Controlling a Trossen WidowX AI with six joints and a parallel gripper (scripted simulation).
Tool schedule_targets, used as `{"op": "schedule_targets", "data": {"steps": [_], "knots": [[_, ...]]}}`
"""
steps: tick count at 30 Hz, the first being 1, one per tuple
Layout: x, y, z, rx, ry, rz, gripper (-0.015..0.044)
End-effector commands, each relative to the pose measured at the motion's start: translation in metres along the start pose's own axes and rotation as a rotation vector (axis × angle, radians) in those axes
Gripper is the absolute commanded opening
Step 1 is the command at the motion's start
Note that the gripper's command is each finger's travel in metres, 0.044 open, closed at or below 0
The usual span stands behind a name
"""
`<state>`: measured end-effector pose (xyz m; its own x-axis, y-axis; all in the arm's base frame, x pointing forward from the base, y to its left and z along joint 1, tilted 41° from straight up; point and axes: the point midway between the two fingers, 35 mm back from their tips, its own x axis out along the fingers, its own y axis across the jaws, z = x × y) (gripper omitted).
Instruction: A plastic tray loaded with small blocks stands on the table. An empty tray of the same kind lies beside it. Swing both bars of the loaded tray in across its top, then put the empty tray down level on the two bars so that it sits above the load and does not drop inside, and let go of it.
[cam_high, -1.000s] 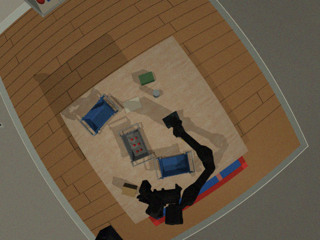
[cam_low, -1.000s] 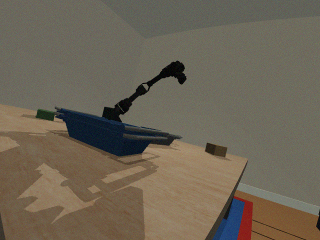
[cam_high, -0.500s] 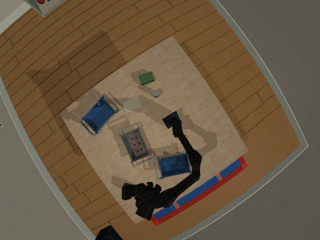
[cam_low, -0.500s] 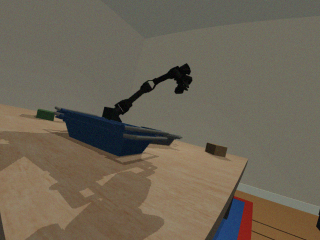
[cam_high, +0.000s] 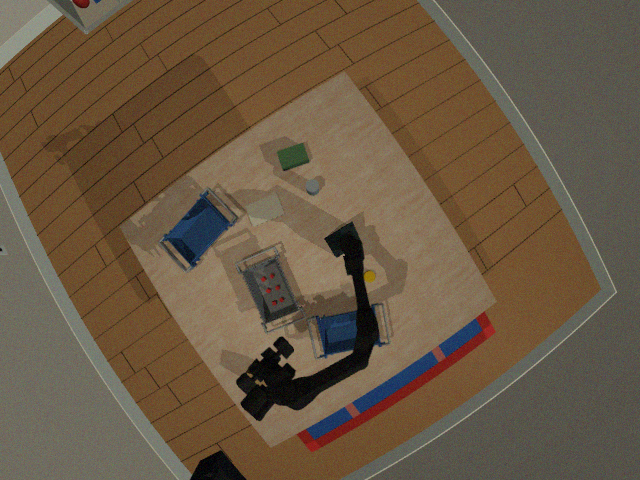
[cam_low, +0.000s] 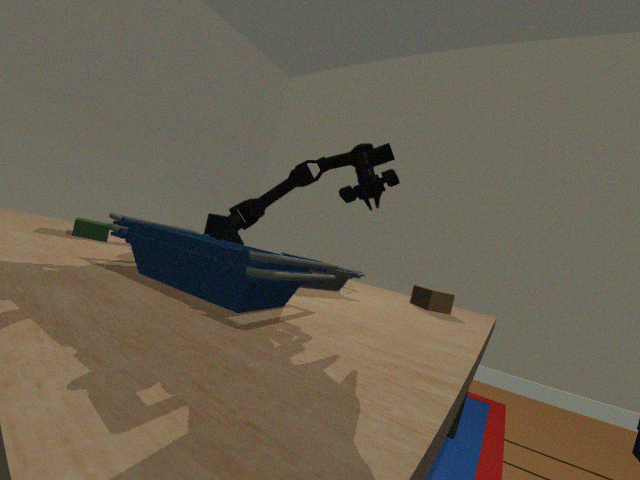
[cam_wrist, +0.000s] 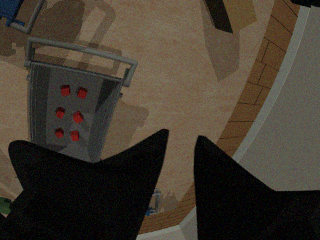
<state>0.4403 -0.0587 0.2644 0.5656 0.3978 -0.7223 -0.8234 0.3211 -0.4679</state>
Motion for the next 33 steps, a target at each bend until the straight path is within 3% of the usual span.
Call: {"op": "schedule_targets", "data": {"steps": [1,14,33], "knots": [[0.067,0.024,0.009,-0.602,-0.157,0.185,0.0085],[0.139,0.069,0.016,-1.255,-0.461,0.29,0.0085],[0.144,0.072,0.017,-1.28,-0.475,0.29,0.0085]]}}
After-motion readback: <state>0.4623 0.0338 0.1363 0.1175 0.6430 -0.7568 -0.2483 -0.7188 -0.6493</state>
